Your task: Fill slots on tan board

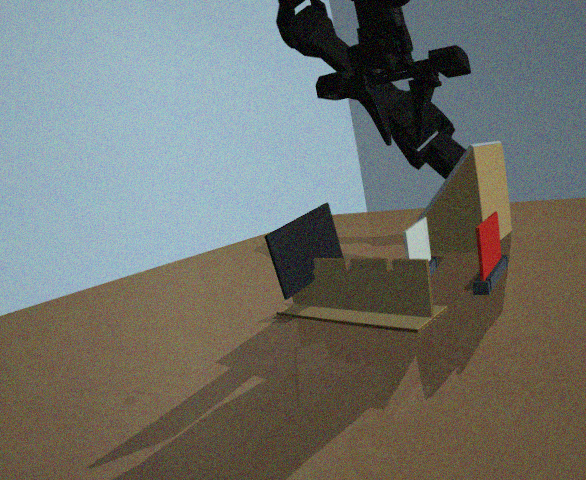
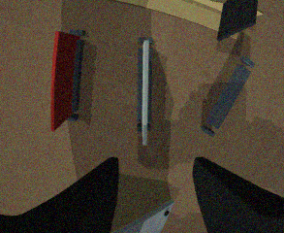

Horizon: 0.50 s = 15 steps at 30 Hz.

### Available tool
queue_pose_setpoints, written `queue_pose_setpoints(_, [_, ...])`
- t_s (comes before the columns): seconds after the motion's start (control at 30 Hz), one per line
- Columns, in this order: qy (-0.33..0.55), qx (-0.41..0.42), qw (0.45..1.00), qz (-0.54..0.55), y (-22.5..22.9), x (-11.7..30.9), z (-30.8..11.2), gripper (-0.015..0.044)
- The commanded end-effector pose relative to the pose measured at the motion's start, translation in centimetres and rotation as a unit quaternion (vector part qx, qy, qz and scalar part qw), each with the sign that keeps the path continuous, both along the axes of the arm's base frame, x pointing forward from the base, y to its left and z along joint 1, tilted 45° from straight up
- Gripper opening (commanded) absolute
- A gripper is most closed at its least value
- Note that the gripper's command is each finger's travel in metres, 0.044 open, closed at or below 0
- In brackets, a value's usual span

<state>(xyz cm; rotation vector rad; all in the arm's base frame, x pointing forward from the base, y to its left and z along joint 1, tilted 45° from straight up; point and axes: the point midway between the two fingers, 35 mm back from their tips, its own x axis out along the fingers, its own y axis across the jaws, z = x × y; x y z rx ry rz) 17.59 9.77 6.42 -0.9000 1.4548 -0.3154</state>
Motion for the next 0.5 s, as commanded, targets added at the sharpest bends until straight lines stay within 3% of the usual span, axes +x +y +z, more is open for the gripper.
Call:
queue_pose_setpoints(0.0, [0.003,-0.002,1.000,-0.001,-0.3,-1.1,0.0,0.0180])
queue_pose_setpoints(0.27, [0.002,-0.003,1.000,-0.001,-4.7,-0.2,-4.6,0.0180])
queue_pose_setpoints(0.47, [0.002,-0.003,1.000,-0.001,-5.2,-0.1,-5.1,0.0180])
